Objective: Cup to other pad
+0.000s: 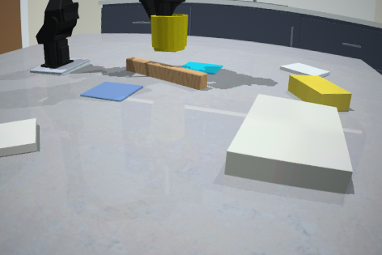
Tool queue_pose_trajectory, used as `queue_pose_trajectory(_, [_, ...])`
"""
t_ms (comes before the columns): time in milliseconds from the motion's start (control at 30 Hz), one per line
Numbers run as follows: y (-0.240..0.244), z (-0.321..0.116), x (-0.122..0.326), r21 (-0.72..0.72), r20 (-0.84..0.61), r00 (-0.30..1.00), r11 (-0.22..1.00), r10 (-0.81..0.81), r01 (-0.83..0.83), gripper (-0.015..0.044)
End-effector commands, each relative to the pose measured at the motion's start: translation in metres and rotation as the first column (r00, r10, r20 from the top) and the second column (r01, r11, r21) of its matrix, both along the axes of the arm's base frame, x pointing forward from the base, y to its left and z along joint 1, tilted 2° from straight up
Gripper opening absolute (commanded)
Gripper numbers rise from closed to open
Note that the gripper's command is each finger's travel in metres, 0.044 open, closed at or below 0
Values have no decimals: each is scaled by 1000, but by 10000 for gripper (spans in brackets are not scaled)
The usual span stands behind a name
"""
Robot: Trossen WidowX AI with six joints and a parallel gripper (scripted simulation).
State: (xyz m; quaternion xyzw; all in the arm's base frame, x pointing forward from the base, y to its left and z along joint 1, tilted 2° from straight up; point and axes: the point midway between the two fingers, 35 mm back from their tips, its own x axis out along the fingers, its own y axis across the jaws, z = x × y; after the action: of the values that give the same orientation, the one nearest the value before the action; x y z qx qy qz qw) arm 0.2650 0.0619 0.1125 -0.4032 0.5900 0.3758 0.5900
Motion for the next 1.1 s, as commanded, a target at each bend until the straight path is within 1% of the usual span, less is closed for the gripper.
queue_pose_trajectory(0, [9,1,4,-2,5,1000,1000,-3,3,0])
queue_pose_trajectory(1067, [86,2,25,5,6,1000,1000,-3,3,0])
